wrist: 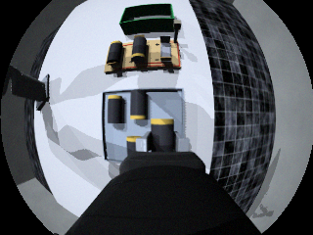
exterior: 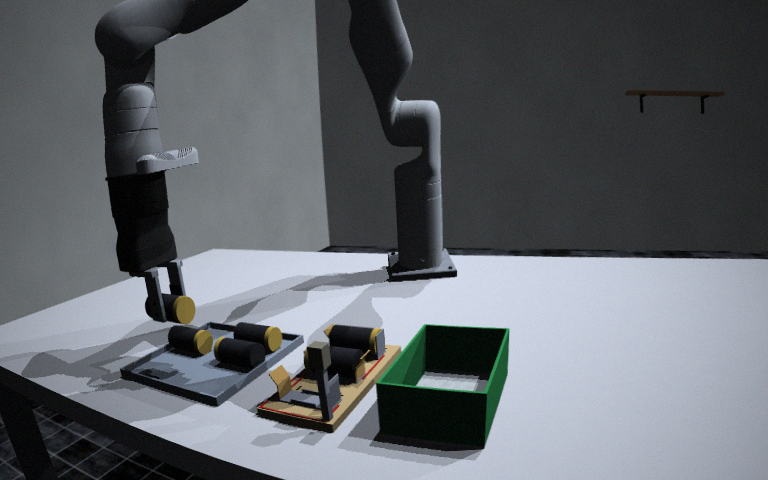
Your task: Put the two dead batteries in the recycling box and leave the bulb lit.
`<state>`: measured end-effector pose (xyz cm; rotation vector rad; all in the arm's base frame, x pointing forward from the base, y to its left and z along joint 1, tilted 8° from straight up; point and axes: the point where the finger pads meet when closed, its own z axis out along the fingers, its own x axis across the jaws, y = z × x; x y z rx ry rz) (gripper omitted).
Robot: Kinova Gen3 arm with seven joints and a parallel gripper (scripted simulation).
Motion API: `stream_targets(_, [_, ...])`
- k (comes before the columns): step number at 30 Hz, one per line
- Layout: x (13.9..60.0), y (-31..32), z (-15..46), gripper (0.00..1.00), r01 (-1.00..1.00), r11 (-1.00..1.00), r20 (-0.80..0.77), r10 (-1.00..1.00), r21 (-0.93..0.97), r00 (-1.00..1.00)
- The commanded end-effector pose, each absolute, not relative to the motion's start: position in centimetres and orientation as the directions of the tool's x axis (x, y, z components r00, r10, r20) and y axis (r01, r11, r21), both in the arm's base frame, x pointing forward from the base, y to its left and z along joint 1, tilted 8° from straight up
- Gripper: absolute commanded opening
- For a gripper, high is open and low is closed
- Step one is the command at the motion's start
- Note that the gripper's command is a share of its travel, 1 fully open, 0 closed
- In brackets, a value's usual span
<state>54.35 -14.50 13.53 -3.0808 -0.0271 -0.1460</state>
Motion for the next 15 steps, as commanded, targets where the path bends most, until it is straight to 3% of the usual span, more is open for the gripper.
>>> stream_targets(1, [54.7,-14.6,16.6,0.57,0.025,-0.998,0.12,0.018,-0.053,0.993])
stream_targets(15, [54.4,-14.8,19.5,0.57,0.025,-0.998,0.12,0.018,-0.053,0.993])
